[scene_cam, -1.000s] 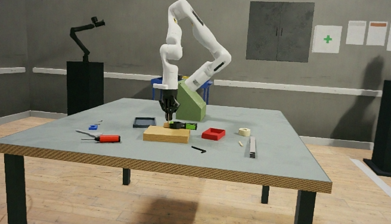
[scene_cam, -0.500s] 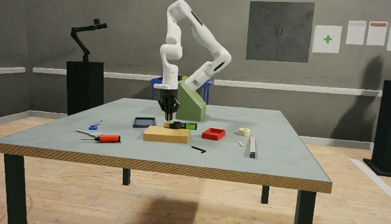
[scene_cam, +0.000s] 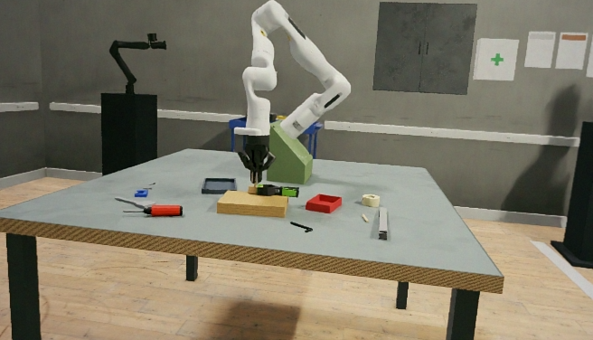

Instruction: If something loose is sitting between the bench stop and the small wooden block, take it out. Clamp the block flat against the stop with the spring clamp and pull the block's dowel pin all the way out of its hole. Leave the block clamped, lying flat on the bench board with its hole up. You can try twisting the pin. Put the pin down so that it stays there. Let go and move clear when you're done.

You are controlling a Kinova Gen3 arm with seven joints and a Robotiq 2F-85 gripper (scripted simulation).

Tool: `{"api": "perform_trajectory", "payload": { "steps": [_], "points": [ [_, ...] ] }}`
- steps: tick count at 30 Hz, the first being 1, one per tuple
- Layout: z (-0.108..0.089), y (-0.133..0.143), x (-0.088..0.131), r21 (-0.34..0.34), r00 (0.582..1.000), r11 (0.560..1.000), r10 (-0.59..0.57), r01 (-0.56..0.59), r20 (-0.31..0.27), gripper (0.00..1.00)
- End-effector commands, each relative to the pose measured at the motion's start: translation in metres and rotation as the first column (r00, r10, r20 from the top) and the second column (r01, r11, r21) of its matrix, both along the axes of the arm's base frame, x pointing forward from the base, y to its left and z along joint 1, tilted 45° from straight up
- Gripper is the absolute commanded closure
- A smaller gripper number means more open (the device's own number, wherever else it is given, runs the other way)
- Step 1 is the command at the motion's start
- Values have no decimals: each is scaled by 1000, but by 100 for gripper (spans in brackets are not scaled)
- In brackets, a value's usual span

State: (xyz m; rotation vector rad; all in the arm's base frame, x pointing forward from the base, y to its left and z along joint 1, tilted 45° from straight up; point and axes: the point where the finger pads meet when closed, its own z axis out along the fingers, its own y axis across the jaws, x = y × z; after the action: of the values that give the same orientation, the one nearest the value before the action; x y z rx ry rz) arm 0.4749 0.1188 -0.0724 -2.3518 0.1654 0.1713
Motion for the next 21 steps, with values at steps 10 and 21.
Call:
{"api": "perform_trajectory", "payload": {
  "steps": [10,21],
  "points": [
    [1,-1,1,5,991,996,93,-94,98,90],
    [1,-2,1,3,973,987,160,-163,167,90]
  ]
}}
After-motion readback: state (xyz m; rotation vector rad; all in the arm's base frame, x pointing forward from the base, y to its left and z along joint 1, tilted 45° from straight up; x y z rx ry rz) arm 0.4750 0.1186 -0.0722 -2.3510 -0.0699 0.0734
